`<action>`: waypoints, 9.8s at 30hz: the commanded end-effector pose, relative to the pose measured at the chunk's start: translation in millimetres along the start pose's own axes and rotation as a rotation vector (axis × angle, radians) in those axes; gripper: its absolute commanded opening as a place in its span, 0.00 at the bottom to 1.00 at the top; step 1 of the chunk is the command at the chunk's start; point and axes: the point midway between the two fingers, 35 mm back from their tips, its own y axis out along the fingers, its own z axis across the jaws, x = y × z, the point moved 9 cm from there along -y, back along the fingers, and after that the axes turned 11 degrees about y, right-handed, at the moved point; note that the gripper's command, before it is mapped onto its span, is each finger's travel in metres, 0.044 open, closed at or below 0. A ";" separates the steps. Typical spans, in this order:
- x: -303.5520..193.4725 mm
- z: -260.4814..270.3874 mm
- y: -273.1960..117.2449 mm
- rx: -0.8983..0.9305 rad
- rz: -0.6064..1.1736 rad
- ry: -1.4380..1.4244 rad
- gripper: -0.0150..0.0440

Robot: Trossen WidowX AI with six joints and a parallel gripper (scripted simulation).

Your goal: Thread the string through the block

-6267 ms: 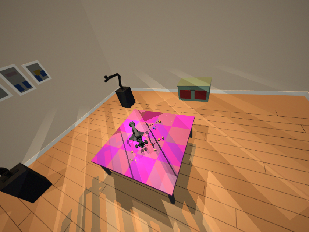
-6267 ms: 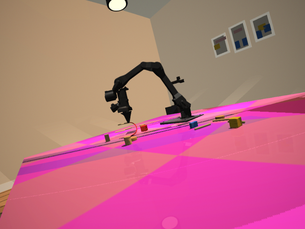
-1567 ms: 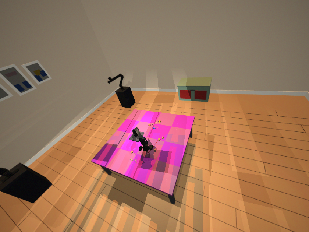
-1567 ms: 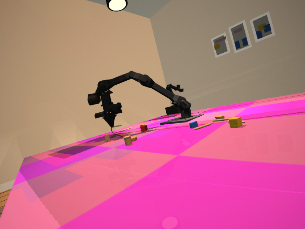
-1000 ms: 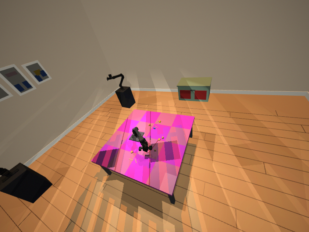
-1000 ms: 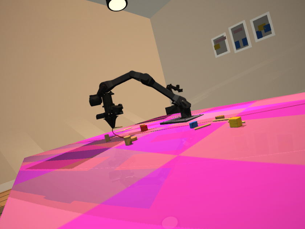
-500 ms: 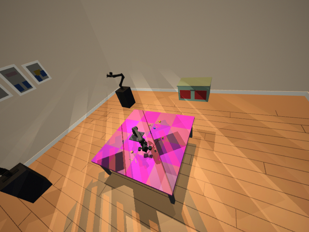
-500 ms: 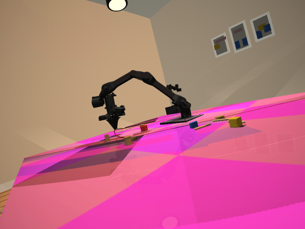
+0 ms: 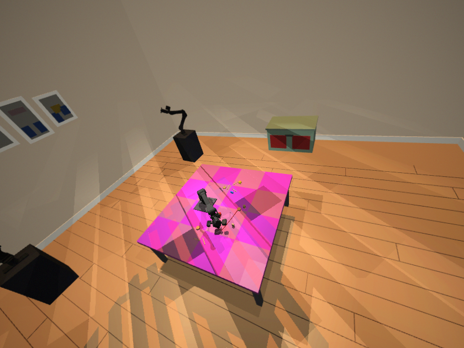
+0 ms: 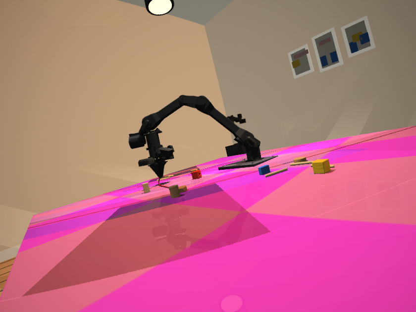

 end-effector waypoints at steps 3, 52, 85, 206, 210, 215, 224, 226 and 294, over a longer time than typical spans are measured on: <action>3.5 7.1 8.2 0.011 -0.009 -0.003 0.25; 31.7 18.1 13.7 0.012 -0.011 -0.004 0.25; 73.2 27.1 13.7 0.012 -0.014 -0.004 0.25; 156.5 42.8 -65.4 0.004 -0.014 1.087 0.46; 163.1 44.1 -65.4 0.014 -0.015 1.469 0.46; 170.2 45.6 -65.4 0.025 -0.014 1.801 0.46; 178.7 47.7 -65.2 0.041 -0.006 2.281 0.46; 180.4 48.1 -65.2 0.044 -0.004 2.389 0.46; 191.9 49.8 -11.2 0.065 0.026 3.135 0.46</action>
